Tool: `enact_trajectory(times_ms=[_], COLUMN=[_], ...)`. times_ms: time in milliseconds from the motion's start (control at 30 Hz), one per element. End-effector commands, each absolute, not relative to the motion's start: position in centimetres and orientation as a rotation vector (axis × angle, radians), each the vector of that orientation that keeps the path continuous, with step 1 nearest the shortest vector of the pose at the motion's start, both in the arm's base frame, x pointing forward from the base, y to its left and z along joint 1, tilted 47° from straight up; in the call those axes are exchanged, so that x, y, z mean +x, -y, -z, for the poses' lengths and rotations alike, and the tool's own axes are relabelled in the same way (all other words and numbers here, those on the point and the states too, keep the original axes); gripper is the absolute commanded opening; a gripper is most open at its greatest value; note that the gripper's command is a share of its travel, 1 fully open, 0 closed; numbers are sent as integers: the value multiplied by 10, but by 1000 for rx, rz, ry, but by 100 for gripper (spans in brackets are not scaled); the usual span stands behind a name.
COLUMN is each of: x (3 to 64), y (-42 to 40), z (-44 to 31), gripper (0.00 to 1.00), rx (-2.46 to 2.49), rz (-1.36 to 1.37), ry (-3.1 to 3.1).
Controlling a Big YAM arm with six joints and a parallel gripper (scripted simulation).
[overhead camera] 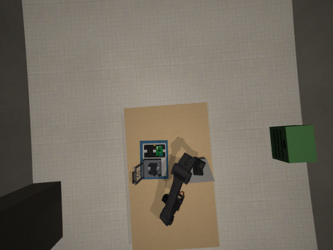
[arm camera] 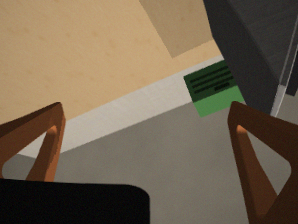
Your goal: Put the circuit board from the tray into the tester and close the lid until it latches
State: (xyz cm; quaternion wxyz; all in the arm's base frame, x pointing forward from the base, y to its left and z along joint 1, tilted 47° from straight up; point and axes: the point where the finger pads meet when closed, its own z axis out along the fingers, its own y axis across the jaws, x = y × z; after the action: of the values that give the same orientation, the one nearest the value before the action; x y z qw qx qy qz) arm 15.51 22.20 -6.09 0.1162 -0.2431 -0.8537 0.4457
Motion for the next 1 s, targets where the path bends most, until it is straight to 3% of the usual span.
enact_trajectory(times_ms=[0,533,967], x=[156,156,235], y=[-225,-225,-225], z=[60,60,-2], gripper=[100,100,100], rx=[-711,-711,-1033], rz=[-1297,-1297,-1188], ry=[2508,2508,2676])
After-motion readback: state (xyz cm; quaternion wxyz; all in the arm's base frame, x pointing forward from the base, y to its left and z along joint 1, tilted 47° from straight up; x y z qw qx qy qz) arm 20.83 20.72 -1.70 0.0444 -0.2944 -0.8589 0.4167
